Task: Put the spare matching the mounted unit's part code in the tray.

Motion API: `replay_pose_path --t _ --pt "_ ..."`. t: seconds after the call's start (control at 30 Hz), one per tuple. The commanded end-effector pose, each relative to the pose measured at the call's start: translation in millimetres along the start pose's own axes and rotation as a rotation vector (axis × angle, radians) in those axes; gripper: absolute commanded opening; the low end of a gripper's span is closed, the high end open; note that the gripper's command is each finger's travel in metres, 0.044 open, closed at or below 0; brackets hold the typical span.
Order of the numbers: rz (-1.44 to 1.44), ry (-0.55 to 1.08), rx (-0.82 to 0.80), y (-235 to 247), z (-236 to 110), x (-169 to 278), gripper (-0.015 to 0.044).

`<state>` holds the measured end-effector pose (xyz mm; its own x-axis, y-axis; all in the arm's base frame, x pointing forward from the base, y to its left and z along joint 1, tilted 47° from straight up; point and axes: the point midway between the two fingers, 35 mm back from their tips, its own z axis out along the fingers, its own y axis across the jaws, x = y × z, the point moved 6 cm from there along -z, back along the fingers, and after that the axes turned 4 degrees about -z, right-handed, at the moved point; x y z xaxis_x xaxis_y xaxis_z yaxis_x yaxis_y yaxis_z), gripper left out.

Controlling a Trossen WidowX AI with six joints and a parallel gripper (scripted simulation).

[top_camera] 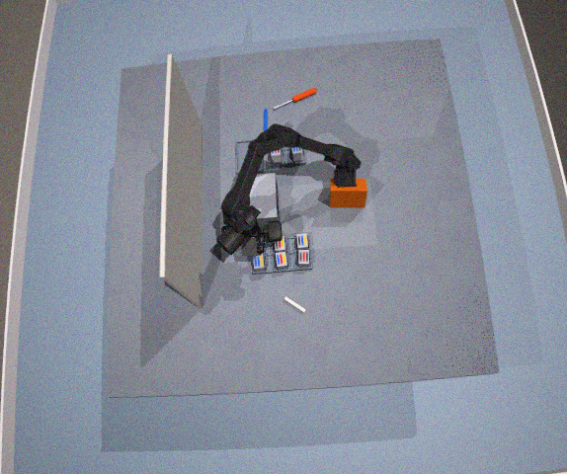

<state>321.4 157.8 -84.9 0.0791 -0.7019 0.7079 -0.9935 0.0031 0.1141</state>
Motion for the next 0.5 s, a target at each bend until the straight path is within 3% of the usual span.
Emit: replay_pose_path --t 0.0,0.47 --pt "-0.002 0.004 0.003 -0.8 6.1 0.3 0.0300" --pt "-0.002 0.004 0.003 -2.3 29.4 0.0 0.0300"
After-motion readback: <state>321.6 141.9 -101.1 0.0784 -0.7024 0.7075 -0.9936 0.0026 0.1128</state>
